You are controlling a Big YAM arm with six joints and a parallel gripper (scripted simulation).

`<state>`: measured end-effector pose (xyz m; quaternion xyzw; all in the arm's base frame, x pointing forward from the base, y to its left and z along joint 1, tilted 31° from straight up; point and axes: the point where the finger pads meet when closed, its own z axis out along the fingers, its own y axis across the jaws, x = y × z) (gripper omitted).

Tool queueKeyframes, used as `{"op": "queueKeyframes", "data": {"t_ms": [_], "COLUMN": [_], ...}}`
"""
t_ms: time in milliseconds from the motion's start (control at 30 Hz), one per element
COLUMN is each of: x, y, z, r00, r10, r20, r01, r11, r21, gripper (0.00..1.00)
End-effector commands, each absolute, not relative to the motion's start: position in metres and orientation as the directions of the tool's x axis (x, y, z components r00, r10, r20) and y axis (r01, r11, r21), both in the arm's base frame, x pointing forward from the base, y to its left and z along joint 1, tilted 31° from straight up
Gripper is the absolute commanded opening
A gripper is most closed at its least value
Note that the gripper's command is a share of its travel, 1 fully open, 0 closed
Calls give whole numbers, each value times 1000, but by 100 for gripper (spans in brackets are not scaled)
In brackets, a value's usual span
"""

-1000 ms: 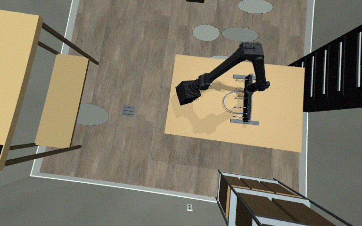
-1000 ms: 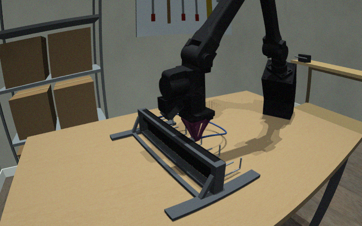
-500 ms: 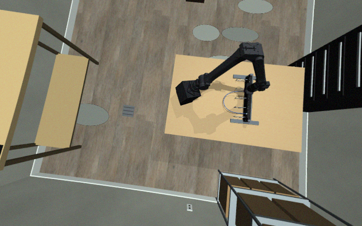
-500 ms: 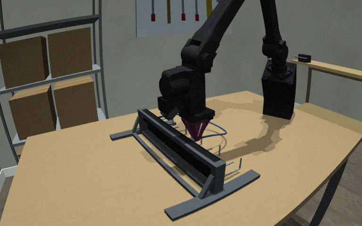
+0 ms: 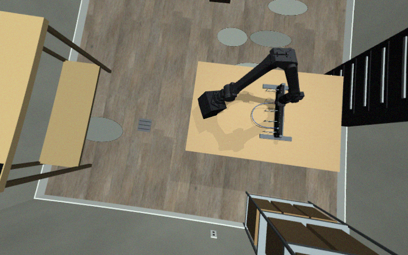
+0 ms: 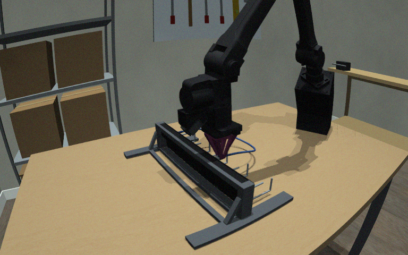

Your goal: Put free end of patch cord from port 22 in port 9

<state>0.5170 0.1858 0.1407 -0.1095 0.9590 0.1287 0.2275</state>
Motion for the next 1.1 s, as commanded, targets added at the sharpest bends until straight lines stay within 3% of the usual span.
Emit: {"op": "queueKeyframes", "data": {"t_ms": [0, 1067], "x": [519, 535], "y": [188, 190], "z": [163, 168], "r00": [-850, -848], "r10": [-157, -151], "r20": [-502, -507], "r01": [-287, -284], "r11": [938, 939], "r21": [194, 194], "gripper": [0, 0]}}
